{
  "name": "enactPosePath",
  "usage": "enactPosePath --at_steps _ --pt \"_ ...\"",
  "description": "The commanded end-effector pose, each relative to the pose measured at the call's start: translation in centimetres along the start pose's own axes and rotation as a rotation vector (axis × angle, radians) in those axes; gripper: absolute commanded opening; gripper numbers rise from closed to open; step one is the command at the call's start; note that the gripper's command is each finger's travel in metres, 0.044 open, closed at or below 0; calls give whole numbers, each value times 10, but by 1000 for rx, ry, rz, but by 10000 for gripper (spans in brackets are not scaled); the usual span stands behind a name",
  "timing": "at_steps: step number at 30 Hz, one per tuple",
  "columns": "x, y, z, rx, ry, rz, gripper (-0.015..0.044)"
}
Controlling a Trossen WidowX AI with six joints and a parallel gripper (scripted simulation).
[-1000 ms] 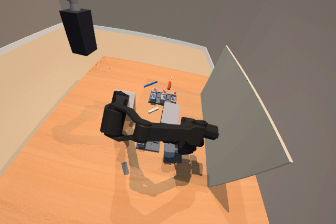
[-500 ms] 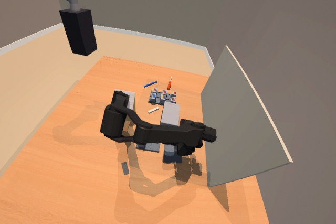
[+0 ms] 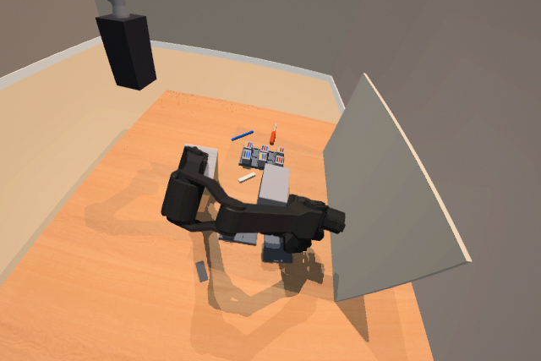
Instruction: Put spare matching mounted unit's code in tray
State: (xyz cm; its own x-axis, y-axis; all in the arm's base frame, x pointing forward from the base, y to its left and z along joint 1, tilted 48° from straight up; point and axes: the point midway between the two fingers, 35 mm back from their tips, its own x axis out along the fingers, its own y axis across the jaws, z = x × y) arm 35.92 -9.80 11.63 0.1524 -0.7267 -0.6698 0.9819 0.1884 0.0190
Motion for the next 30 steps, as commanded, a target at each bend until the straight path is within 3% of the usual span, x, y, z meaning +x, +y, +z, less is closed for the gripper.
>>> enactPosePath --at_steps 1,30 --pt "5 -2 -2 -9 4 -4 0" --pt "32 -7 0 -10 -5 -4 0"
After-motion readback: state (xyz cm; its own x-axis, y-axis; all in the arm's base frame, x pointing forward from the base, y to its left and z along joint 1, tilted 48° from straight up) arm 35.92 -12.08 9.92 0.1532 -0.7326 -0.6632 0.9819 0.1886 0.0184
